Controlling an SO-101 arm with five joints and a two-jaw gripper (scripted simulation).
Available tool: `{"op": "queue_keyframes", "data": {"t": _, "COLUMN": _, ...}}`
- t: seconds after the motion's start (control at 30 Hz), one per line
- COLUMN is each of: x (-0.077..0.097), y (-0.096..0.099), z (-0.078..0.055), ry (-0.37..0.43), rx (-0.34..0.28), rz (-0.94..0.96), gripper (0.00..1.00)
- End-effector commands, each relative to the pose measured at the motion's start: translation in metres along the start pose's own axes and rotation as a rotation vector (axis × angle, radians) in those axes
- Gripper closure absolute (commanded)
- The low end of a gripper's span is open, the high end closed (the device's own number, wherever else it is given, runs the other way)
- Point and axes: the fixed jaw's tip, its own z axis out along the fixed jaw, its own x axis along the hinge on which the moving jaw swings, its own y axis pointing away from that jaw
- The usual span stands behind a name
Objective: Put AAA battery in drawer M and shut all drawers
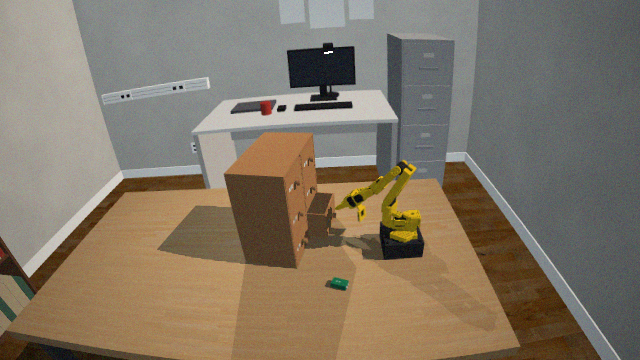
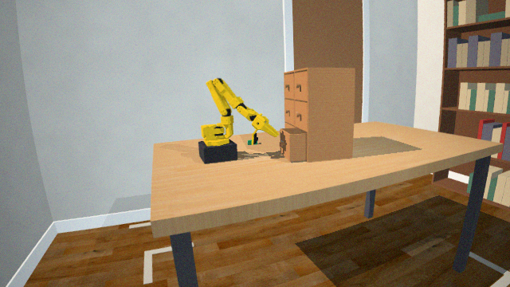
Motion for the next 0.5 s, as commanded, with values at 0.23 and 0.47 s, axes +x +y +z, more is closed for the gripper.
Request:
{"op": "queue_keyframes", "data": {"t": 0.23, "x": -0.001, "y": -0.005, "z": 0.012, "ry": 0.020, "rx": 0.017, "rz": -0.008, "gripper": 0.79}}
{"op": "queue_keyframes", "data": {"t": 0.47, "x": -0.003, "y": -0.007, "z": 0.017, "ry": 0.022, "rx": 0.022, "rz": -0.012, "gripper": 0.79}}
